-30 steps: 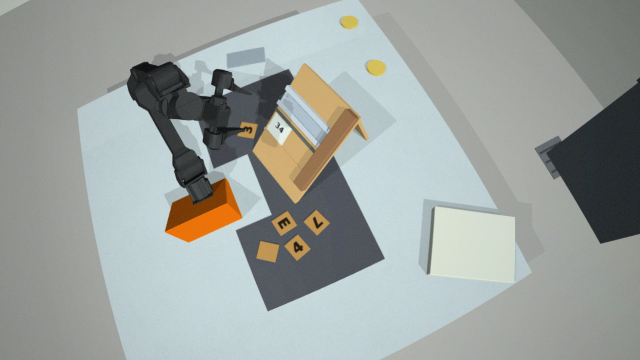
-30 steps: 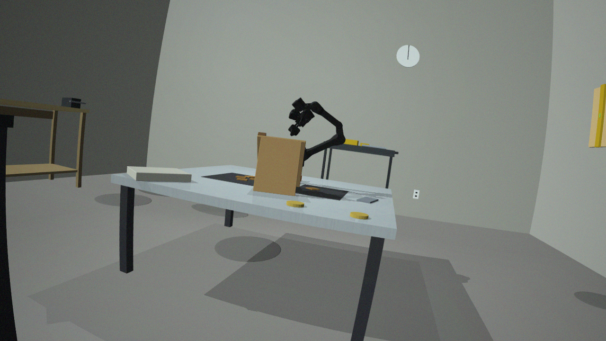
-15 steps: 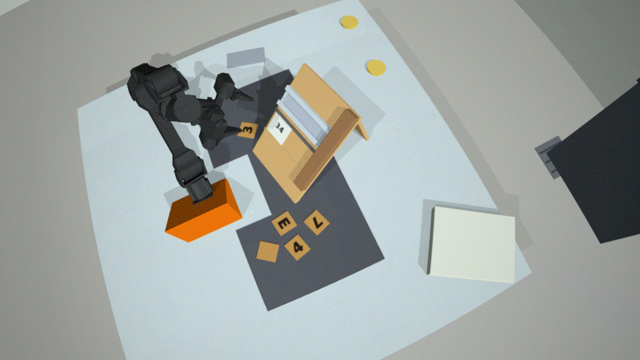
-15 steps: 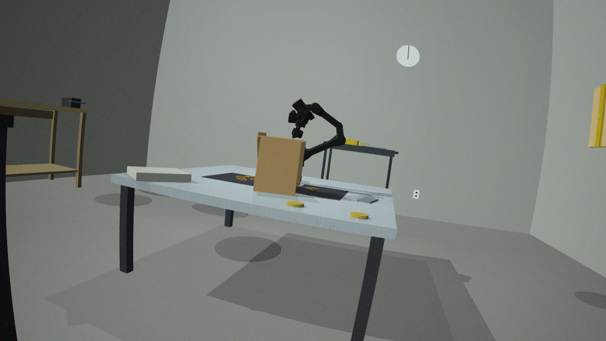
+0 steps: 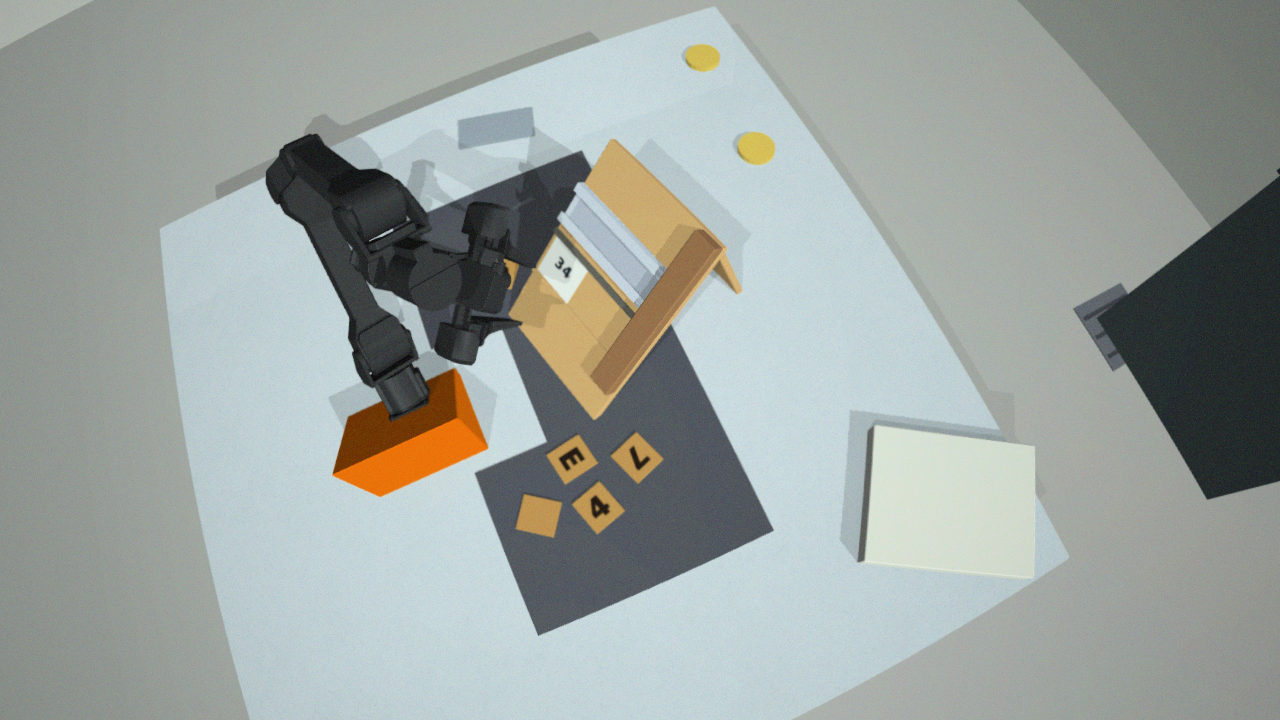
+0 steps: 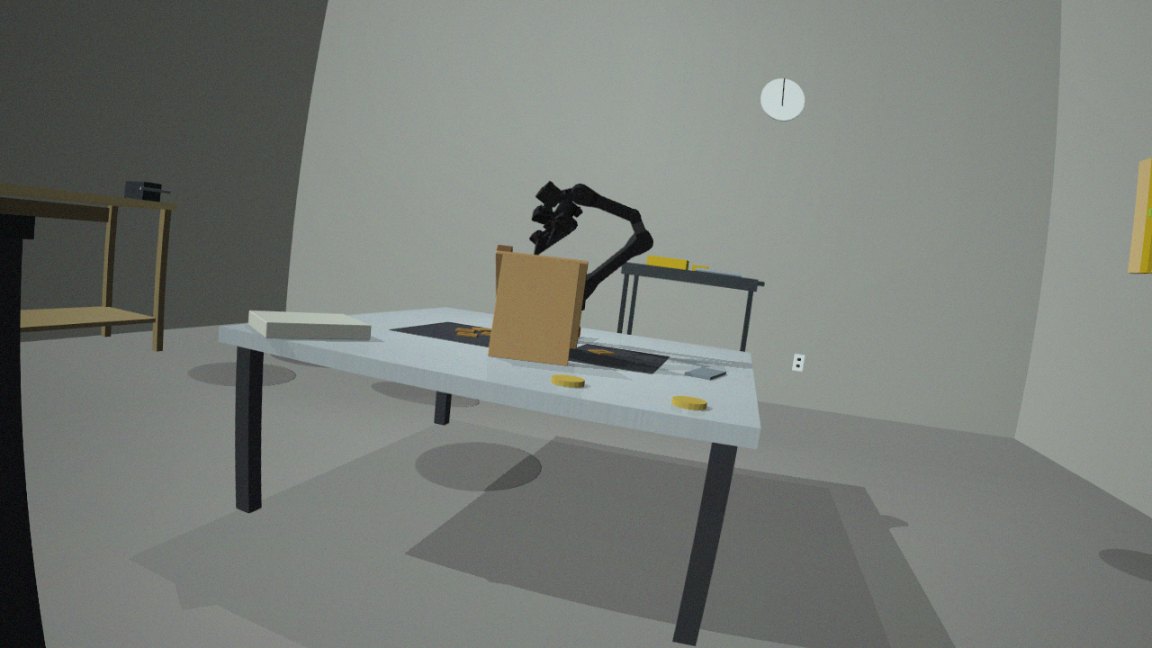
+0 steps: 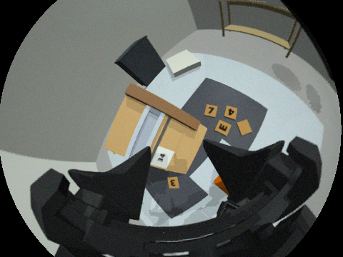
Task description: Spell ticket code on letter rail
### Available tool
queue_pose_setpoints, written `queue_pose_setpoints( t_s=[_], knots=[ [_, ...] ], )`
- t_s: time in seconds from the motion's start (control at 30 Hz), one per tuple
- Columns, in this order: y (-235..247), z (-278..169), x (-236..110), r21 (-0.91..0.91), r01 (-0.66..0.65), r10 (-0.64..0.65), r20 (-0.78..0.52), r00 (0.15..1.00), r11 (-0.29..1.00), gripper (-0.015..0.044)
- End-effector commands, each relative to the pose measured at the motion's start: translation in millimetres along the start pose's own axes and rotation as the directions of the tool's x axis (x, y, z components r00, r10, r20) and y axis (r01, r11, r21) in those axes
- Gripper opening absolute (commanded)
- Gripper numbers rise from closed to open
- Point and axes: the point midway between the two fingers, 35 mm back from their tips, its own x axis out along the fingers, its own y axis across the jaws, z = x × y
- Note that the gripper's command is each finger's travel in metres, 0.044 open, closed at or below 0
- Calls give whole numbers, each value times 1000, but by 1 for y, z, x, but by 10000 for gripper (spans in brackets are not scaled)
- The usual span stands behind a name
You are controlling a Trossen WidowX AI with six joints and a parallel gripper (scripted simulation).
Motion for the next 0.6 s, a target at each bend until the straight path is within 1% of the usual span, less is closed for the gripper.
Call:
queue_pose_setpoints(
  t_s=[0.0,0.07,0.13,0.27,0.43,0.57],
  knots=[
    [-27,18,28,-365,30,-69,-94,993,931,340],
    [-40,25,41,-524,10,-95,-136,986,852,340],
    [-53,32,53,-666,-24,-124,-173,977,746,340],
    [-84,46,76,-872,-128,-182,-239,954,472,340],
    [-110,54,95,-946,-242,-228,-290,929,217,340],
    [-131,58,111,-940,-342,-262,-331,906,6,340]
  ],
)
